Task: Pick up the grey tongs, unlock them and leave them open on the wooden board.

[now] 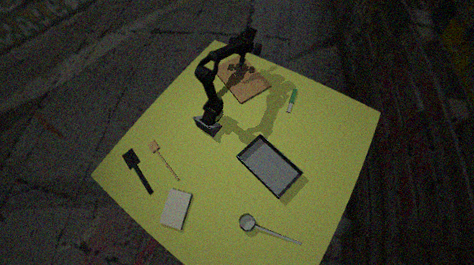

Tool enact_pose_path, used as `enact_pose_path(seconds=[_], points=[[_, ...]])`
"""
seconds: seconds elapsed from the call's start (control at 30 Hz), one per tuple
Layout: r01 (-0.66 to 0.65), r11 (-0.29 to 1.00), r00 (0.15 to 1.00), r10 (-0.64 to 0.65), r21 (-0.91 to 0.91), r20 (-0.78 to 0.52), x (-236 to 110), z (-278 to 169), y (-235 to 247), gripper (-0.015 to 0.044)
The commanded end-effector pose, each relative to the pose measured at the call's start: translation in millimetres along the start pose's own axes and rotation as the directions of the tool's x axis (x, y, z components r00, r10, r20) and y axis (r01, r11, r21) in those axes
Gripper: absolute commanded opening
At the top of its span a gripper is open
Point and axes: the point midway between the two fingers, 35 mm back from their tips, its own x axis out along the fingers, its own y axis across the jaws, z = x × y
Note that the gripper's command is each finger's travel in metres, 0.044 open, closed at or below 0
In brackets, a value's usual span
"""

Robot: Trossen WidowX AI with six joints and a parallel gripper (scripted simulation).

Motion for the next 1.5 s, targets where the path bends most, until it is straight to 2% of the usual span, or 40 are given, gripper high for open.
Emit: enact_pose_path(seconds=[0.0,0.33,0.6,1.47], points=[[-0.015,0.999,0.998,0.017,-0.033,0.066,-9,6,4,-0.015],[-0.045,0.983,0.977,0.08,-0.18,0.195,-31,3,19,-0.015],[-0.06,0.948,0.96,0.14,-0.311,0.242,-45,-7,34,-0.015],[-0.061,0.946,0.959,0.144,-0.319,0.243,-46,-8,35,-0.015]])
